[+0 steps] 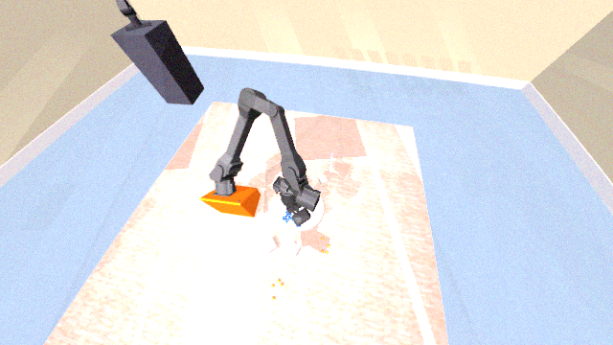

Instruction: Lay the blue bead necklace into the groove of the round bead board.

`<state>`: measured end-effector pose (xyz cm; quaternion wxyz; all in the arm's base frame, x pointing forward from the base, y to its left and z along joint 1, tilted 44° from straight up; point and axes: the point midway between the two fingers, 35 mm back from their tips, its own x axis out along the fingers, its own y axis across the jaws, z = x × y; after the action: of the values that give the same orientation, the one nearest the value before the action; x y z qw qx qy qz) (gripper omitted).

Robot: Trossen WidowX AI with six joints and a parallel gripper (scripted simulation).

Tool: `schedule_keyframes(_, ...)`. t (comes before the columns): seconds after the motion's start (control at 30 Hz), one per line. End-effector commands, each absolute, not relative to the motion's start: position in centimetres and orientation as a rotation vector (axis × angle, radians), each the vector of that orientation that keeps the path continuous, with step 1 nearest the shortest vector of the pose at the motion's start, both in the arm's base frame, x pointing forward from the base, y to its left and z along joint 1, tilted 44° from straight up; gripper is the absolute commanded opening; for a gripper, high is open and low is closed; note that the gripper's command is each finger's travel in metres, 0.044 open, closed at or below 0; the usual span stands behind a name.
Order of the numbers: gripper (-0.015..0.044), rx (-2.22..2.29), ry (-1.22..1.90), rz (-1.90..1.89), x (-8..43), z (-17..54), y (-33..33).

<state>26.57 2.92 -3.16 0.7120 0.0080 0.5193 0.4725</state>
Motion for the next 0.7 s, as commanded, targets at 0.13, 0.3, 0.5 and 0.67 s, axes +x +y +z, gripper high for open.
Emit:
schedule_keyframes(0.13, 0.0000, 0.017, 1.143, 1.042, 27.8, -1.2, 4.6)
schedule_keyframes(0.3, 0.0000, 0.018, 1.142, 1.043, 28.2, -0.2, 5.7)
schedule_keyframes(0.5, 0.0000, 0.020, 1.139, 1.046, 28.6, 1.1, 7.0)
schedule_keyframes(0.67, 0.0000, 0.023, 1.136, 1.049, 28.8, 2.1, 8.2)
